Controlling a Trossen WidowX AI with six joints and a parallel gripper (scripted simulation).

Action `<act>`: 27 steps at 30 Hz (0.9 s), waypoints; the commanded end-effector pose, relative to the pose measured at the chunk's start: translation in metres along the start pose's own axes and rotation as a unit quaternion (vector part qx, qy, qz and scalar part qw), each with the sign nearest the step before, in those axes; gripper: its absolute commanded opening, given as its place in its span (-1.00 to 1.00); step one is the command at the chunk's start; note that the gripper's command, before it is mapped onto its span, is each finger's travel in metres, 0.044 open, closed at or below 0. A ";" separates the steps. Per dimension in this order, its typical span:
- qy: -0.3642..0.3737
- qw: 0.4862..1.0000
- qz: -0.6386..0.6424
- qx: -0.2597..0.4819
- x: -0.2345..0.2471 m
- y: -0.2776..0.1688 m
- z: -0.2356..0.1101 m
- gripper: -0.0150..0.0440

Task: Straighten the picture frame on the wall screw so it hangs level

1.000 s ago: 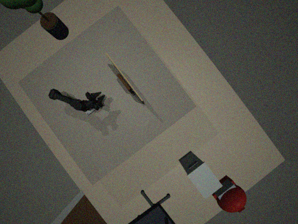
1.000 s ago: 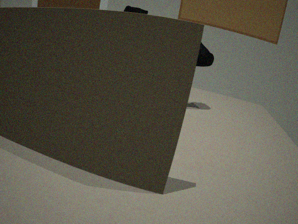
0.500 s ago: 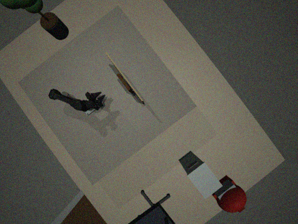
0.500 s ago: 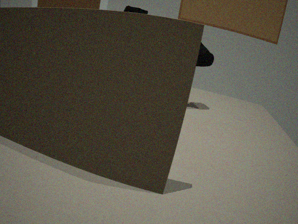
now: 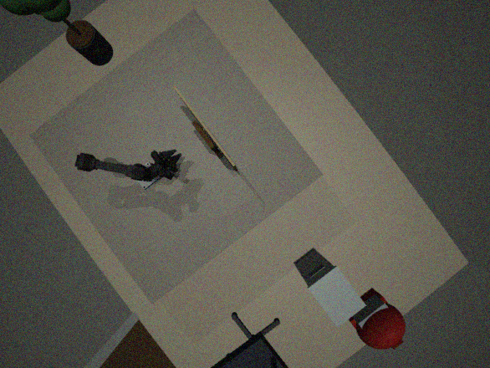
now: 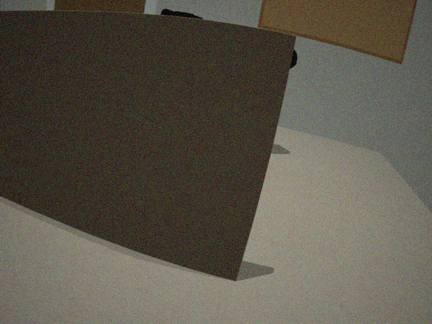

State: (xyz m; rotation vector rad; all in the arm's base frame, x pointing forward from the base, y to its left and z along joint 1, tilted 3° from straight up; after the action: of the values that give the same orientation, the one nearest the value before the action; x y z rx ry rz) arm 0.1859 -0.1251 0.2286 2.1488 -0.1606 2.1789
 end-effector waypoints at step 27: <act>0.000 0.998 0.070 0.000 -0.021 -0.001 0.067 0.39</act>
State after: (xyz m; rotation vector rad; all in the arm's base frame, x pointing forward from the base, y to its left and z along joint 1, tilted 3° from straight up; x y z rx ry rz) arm 0.2361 -0.1288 0.2047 2.2053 -0.3187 2.2445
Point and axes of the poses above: the point midway between the two fingers, 35 mm back from their tips, its own z axis out along the fingers, its own x axis across the jaws, y = z × x, the point moved 4 cm from there along -z, back along the fingers, and after that the axes turned 14 degrees about z, right-handed, at the moved point
